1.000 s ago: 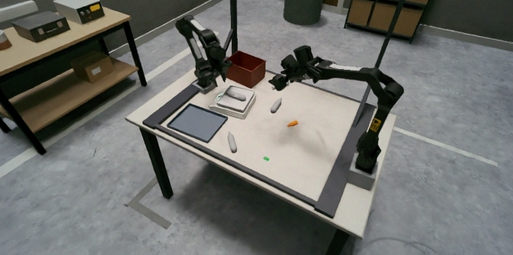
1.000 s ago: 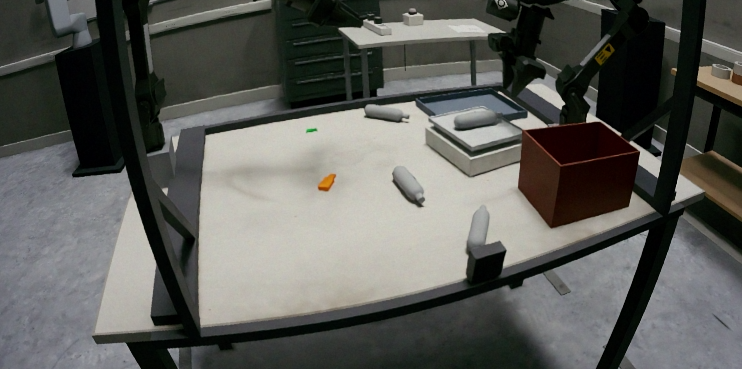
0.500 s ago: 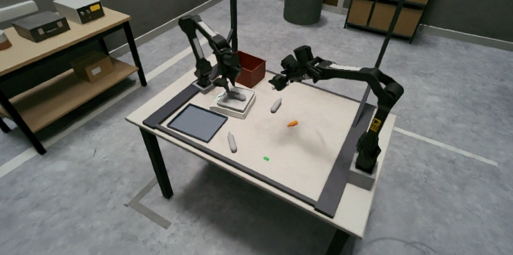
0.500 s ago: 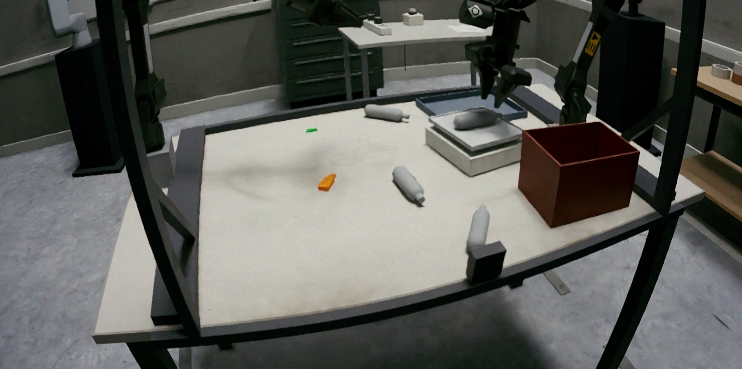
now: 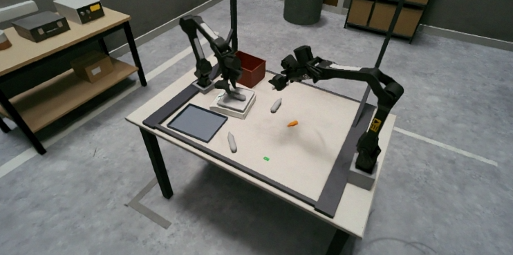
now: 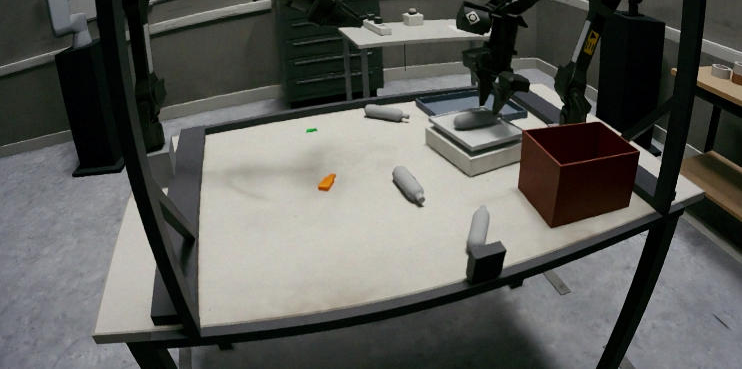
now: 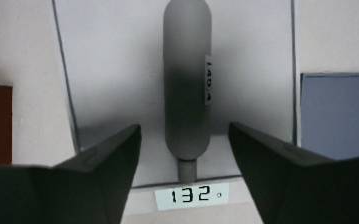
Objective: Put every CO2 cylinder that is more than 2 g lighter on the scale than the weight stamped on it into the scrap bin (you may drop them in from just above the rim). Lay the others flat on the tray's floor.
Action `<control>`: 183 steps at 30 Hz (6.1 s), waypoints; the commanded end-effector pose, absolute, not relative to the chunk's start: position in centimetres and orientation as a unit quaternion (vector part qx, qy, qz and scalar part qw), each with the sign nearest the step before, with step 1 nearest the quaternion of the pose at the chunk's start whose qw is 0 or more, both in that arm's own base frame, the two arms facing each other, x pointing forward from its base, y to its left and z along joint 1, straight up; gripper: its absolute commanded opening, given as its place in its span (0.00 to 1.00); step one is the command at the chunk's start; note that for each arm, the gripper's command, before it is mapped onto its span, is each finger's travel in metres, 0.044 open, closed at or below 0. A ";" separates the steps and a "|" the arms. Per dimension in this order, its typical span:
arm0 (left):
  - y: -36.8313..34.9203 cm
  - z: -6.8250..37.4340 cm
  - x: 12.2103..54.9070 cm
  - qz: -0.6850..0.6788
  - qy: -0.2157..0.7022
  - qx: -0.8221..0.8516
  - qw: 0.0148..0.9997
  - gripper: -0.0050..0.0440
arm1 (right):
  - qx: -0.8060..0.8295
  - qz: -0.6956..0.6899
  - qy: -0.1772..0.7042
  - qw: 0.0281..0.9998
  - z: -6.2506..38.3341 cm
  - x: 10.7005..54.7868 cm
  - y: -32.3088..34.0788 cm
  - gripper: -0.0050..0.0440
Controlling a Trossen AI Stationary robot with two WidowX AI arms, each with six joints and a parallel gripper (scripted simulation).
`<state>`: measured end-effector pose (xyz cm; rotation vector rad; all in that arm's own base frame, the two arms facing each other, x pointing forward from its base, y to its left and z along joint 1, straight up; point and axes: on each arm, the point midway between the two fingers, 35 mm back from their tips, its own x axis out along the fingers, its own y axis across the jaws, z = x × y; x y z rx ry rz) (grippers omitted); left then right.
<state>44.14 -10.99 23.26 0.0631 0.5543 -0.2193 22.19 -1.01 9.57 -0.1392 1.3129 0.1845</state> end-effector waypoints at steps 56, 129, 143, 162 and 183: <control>-11.0 24.5 44.1 -0.108 0.260 0.029 0.959 1.00 | -0.068 0.082 0.591 0.800 15.6 23.2 -0.9 0.10; -24.5 38.1 44.7 -0.232 0.253 0.062 0.937 1.00 | -0.057 0.091 0.603 0.790 15.0 9.4 23.1 0.40; -24.5 38.1 44.7 -0.232 0.253 0.062 0.937 1.00 | -0.052 0.095 0.600 0.792 18.8 8.5 23.0 0.84; -22.1 37.4 41.5 -0.223 0.252 0.059 0.940 1.00 | -0.055 0.103 0.608 0.785 17.5 17.6 24.8 1.00; -15.4 27.6 30.8 -0.207 0.257 0.055 0.942 1.00 | -0.072 0.117 0.562 0.816 10.3 39.2 13.2 1.00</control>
